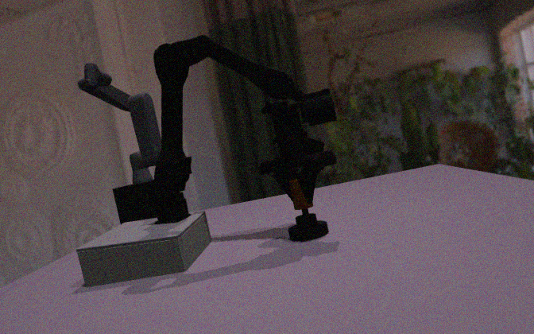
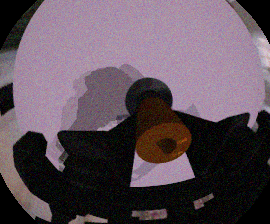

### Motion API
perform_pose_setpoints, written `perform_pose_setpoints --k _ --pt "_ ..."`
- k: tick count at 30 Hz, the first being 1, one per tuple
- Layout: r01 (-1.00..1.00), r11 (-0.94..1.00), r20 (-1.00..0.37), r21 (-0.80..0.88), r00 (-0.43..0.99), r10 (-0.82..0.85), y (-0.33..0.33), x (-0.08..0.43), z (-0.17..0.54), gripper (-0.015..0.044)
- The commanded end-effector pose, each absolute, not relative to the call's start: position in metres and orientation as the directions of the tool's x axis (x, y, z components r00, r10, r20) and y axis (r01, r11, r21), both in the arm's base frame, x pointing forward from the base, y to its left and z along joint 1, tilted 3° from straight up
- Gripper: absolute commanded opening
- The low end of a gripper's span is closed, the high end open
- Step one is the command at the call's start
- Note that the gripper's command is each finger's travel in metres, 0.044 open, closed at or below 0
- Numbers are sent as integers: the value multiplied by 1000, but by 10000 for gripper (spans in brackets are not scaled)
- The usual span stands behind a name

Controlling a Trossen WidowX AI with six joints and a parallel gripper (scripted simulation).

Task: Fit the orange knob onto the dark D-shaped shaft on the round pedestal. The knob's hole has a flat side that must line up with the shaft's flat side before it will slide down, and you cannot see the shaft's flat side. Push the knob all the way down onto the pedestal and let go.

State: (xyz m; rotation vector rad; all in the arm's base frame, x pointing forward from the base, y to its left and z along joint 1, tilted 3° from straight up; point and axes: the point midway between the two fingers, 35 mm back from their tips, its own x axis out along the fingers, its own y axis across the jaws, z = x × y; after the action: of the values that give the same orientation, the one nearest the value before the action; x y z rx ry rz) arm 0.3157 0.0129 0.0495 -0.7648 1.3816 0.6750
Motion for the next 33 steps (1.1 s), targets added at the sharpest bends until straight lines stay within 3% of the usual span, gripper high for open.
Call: perform_pose_setpoints --k 1,33 --pt "-802 592 -997 -76 80 -19 13 314 48 0" --pt "-775 627 -997 -74 80 -19 13 315 46 0"
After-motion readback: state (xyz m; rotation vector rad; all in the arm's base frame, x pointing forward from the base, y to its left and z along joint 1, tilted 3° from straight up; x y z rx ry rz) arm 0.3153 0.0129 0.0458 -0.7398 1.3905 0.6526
